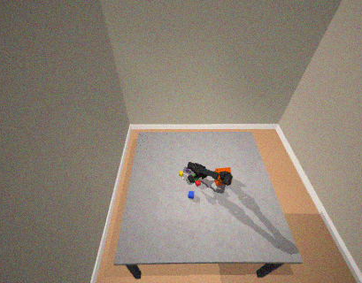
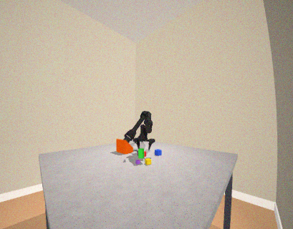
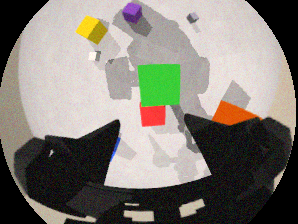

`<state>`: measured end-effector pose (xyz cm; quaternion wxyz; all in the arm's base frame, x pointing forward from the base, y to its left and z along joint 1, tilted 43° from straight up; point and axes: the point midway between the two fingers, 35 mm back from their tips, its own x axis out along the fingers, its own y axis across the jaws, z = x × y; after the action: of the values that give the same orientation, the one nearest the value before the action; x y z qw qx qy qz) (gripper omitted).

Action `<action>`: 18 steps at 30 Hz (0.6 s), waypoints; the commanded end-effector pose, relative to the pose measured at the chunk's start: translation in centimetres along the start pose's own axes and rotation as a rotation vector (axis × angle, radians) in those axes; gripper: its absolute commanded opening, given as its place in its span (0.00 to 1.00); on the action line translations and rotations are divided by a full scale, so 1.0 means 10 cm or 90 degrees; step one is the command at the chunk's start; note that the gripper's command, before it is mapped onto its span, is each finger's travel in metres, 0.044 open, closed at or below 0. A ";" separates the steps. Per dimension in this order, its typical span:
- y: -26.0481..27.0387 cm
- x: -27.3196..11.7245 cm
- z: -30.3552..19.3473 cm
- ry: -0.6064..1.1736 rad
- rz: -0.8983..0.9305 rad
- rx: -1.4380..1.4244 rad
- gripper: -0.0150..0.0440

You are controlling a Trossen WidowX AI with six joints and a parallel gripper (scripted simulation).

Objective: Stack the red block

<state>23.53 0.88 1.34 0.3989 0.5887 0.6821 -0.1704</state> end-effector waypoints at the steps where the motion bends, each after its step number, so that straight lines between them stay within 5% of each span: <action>1: -0.02 0.05 -0.01 0.004 -0.001 0.004 1.00; 18: -0.02 0.33 -0.01 0.004 -0.001 0.004 1.00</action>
<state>23.69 2.70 -0.68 0.3997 0.5892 0.6813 -0.1699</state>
